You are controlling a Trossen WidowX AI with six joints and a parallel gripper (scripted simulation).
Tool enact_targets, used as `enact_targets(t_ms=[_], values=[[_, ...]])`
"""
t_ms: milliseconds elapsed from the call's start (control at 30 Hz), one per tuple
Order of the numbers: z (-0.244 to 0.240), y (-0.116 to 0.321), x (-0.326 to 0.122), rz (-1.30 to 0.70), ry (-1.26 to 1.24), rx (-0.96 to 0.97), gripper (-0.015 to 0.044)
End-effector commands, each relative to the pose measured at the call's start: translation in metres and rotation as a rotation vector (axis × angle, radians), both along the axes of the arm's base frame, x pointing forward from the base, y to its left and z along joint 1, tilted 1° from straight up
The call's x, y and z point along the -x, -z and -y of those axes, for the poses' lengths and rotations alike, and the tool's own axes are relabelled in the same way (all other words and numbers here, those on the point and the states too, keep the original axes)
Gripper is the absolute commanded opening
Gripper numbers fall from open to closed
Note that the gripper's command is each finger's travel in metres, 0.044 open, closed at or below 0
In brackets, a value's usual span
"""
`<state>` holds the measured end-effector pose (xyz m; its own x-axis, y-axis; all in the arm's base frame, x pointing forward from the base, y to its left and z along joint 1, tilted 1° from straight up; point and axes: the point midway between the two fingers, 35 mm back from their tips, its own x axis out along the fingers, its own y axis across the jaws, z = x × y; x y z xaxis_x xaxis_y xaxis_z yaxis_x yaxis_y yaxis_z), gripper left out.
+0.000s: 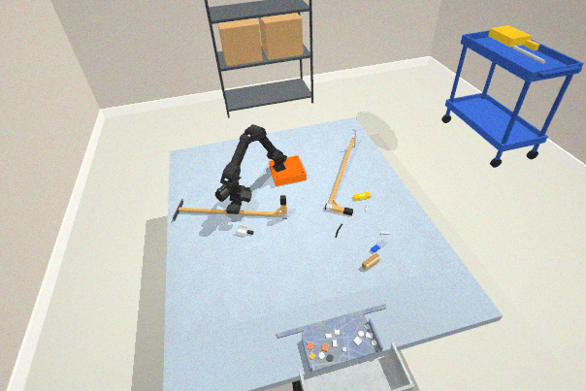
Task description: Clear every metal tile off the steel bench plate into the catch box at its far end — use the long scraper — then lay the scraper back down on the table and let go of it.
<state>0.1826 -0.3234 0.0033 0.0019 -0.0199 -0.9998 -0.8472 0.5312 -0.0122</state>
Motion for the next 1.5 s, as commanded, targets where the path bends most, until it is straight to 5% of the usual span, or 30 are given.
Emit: enact_targets(t_ms=[0,1467], values=[[0.004,0.0,-0.005,0.001,0.004,0.001,0.0],[0.026,-0.001,-0.043,0.004,0.004,0.003,0.0]])
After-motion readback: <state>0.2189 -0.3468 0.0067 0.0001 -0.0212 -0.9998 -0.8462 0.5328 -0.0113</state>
